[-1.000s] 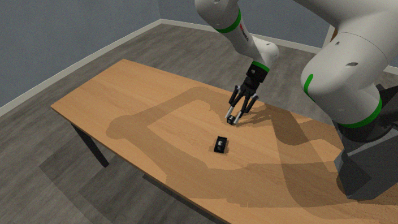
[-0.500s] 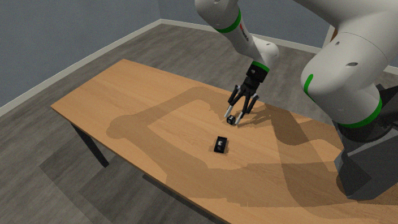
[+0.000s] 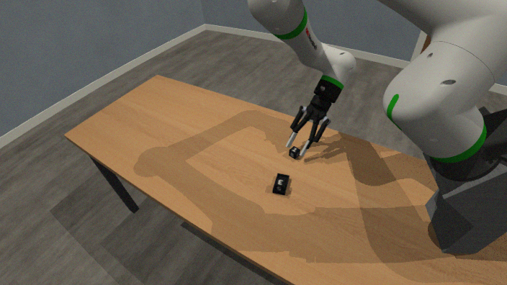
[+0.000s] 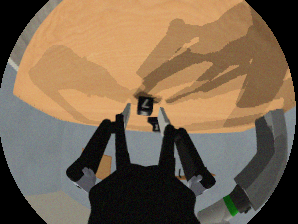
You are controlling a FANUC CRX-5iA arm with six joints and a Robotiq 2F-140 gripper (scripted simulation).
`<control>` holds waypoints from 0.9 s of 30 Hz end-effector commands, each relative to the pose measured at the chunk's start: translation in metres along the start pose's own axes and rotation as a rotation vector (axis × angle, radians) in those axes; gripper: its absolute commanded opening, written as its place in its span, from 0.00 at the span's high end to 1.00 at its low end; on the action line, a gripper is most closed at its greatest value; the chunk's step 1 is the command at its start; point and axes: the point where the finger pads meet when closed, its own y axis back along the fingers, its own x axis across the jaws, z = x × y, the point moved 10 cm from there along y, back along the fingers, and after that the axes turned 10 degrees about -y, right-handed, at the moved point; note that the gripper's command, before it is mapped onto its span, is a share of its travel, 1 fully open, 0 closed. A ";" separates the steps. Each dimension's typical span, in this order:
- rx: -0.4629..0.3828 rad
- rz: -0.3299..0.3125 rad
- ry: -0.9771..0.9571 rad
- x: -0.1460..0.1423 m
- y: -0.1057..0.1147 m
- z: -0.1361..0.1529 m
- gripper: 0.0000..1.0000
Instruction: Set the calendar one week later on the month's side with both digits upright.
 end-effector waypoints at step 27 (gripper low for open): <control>0.000 0.000 0.000 0.007 0.041 0.041 0.59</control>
